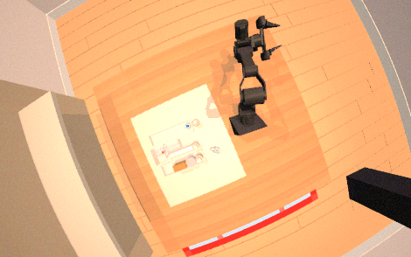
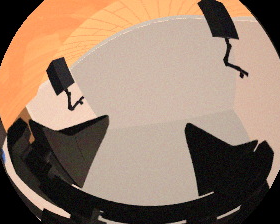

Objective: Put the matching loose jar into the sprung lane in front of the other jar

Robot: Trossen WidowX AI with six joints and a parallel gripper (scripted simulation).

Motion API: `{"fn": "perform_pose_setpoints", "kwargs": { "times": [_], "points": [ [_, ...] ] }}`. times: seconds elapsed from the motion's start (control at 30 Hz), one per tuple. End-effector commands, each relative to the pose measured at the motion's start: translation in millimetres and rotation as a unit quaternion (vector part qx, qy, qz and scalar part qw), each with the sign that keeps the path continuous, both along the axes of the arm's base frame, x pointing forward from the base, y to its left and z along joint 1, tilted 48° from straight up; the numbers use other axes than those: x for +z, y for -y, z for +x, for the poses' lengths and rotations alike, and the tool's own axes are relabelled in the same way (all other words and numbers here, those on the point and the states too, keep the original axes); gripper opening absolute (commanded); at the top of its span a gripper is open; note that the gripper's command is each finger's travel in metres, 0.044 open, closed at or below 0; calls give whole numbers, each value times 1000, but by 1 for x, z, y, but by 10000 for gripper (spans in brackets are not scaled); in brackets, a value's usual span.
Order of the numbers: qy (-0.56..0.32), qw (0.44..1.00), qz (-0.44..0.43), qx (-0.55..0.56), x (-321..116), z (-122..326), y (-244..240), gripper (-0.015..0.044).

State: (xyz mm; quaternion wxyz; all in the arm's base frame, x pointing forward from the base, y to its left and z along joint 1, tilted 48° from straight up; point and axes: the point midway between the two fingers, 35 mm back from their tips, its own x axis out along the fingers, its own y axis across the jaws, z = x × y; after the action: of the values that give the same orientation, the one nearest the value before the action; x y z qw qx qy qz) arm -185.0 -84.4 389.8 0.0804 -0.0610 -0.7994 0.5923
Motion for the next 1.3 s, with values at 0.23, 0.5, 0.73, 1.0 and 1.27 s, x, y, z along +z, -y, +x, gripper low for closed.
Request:
{"fn": "perform_pose_setpoints", "kwargs": {
  "times": [0.23, 0.5, 0.73, 1.0, 1.27],
  "points": [
    [-4, 996, -19, 87, -5, 6, 46, 440],
    [20, 952, -76, 295, -12, 60, 135, 440],
    [87, 867, -120, 476, -28, 150, 196, 440],
    [199, 734, -127, 637, -56, 281, 216, 440],
    [273, 634, -69, 720, -92, 382, 193, 440]
  ]
}}
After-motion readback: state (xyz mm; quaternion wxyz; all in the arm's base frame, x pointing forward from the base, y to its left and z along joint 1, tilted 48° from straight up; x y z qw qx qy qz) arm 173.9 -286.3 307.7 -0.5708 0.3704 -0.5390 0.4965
